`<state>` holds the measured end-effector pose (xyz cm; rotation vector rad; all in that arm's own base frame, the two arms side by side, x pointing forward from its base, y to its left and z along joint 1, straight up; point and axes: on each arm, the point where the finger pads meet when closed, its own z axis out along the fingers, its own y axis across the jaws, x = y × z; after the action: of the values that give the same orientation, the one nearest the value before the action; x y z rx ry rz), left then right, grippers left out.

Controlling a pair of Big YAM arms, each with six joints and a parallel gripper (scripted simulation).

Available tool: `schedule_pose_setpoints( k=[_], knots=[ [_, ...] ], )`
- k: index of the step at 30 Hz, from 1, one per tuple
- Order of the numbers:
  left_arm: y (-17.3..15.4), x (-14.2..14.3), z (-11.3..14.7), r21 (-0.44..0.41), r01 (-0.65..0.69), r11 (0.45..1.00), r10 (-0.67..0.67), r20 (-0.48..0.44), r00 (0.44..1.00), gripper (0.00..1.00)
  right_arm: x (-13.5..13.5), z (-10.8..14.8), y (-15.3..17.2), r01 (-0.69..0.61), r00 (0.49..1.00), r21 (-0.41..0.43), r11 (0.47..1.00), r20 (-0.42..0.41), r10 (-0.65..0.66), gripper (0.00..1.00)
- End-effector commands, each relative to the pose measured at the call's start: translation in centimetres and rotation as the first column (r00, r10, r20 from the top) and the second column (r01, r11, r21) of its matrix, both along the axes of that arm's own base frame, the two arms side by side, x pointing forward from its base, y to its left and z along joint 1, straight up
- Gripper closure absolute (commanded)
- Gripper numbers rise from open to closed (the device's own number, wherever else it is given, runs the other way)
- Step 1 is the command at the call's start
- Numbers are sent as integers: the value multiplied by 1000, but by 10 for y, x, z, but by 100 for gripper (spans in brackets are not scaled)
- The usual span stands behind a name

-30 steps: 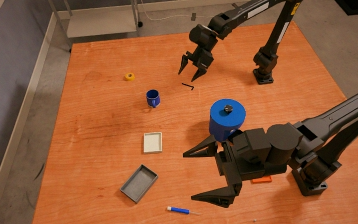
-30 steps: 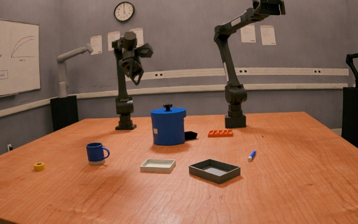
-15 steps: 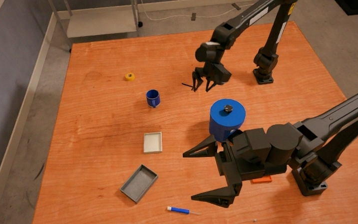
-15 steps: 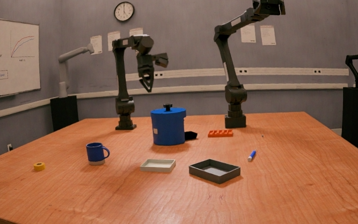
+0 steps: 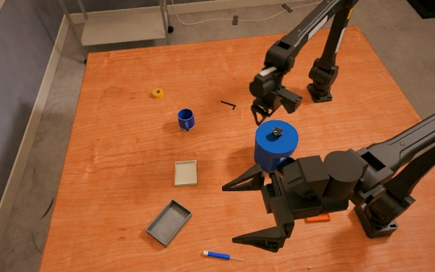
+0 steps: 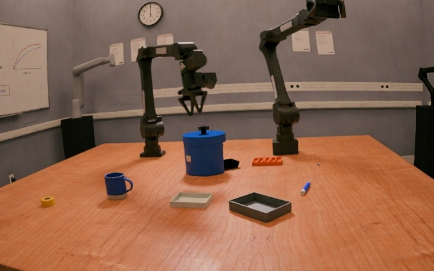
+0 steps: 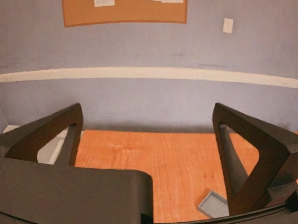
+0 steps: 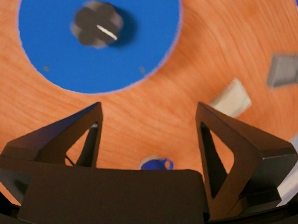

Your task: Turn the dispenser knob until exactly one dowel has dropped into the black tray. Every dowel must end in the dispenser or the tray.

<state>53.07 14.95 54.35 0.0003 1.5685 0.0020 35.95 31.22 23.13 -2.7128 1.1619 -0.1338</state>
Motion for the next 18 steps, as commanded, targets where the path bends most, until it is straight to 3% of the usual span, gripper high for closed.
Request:
schedule_pose_setpoints(
  k=[1, 3, 10, 15, 16, 18],
  knots=[
    [8, 0, -2, -10, -11, 1000, 11, -10, 1000, 0, -8, 11, 17, -176, 984, -48, 983, -20, 175, 31],
    [8, 0, -2, -10, -11, 1000, 11, -10, 1000, 0, -8, 11, 17, -176, 984, -48, 983, -20, 175, 31],
    [8, 0, -2, -10, -11, 1000, 11, -10, 1000, 0, -41, 4, 25, -384, 921, -123, 915, -119, 371, 31],
    [8, 0, -2, -10, -11, 1000, 11, -10, 1000, 0, -38, -2, 16, -348, 934, -134, 928, -140, 330, 31],
    [8, 0, -2, -10, -11, 1000, 11, -10, 1000, 0, -53, -12, 22, -369, 924, -142, 919, -166, 345, 31],
    [8, 0, -2, -10, -11, 1000, 11, -10, 1000, 0, -55, -28, 23, -372, 922, -139, 918, -164, 349, 31]
  ],
)
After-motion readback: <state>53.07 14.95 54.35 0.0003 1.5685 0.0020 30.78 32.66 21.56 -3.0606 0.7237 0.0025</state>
